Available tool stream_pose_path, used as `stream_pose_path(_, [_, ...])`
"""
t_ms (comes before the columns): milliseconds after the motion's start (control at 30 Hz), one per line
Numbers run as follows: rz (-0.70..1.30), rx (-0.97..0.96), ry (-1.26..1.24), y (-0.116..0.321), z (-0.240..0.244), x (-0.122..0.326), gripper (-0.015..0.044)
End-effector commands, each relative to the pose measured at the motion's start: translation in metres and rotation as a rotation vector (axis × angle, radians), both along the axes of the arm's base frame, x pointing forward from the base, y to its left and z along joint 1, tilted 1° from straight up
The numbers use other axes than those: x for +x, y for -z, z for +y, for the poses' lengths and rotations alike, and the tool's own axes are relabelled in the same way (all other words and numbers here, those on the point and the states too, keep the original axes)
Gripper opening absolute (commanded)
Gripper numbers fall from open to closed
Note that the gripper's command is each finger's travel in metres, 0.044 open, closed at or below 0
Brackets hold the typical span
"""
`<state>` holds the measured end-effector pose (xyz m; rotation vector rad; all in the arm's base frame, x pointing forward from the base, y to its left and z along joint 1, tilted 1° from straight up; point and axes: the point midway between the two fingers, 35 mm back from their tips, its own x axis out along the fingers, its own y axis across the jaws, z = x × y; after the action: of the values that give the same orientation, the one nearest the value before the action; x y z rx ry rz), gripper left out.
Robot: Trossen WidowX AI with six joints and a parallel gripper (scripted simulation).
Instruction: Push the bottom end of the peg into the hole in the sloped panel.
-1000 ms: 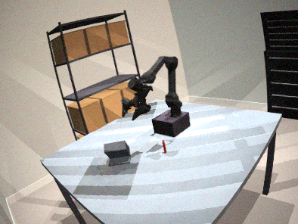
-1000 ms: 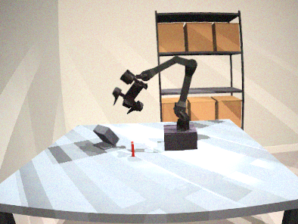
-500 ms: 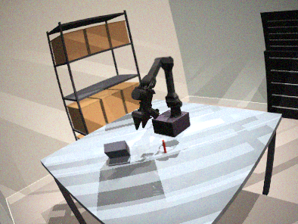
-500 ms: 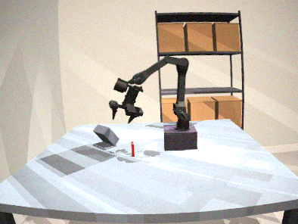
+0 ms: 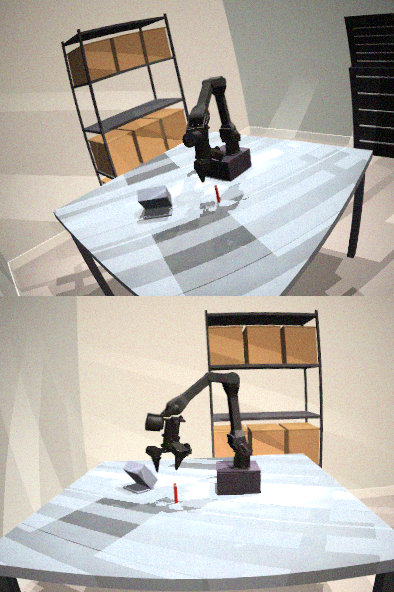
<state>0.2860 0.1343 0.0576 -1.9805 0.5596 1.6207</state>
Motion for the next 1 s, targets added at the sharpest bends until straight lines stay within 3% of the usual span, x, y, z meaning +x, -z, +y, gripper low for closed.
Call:
stream_pose_path(0, [0.084, -0.009, -0.090, 0.010, 0.013, -0.012, 0.0440])
stream_pose_path(200, [0.186, -0.020, -0.190, 0.022, 0.024, -0.029, 0.0440])
stream_pose_path(967, [0.190, -0.020, -0.193, 0.047, 0.025, -0.028, 0.0440])
